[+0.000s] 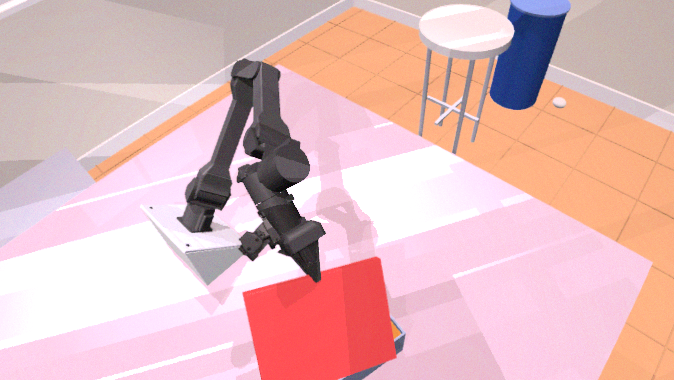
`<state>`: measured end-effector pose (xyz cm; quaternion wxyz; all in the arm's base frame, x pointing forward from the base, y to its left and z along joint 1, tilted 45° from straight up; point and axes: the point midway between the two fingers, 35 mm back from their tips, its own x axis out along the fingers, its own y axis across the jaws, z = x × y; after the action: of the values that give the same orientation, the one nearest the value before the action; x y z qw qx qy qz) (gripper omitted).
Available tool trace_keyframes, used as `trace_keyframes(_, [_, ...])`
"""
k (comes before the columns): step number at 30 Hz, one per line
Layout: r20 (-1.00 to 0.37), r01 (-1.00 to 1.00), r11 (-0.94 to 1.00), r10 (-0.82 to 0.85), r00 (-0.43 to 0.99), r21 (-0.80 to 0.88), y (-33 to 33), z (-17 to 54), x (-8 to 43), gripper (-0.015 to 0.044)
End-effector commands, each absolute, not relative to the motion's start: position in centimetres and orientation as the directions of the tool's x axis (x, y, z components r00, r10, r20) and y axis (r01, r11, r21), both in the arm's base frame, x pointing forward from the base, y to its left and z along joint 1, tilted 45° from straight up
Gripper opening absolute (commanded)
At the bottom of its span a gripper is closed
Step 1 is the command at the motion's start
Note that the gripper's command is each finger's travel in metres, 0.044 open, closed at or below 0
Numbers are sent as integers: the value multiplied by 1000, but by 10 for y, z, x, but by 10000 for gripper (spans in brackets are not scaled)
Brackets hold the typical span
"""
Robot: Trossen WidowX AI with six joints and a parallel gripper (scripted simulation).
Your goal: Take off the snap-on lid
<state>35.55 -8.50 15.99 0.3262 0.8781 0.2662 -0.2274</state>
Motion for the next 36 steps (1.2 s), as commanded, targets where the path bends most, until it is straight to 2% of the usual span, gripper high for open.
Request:
trace_keyframes(1, [-574, 613, -647, 314, 756, 453, -91, 153, 353, 0])
trace_keyframes(36, [-575, 613, -645, 312, 756, 455, -140, 105, 334, 0])
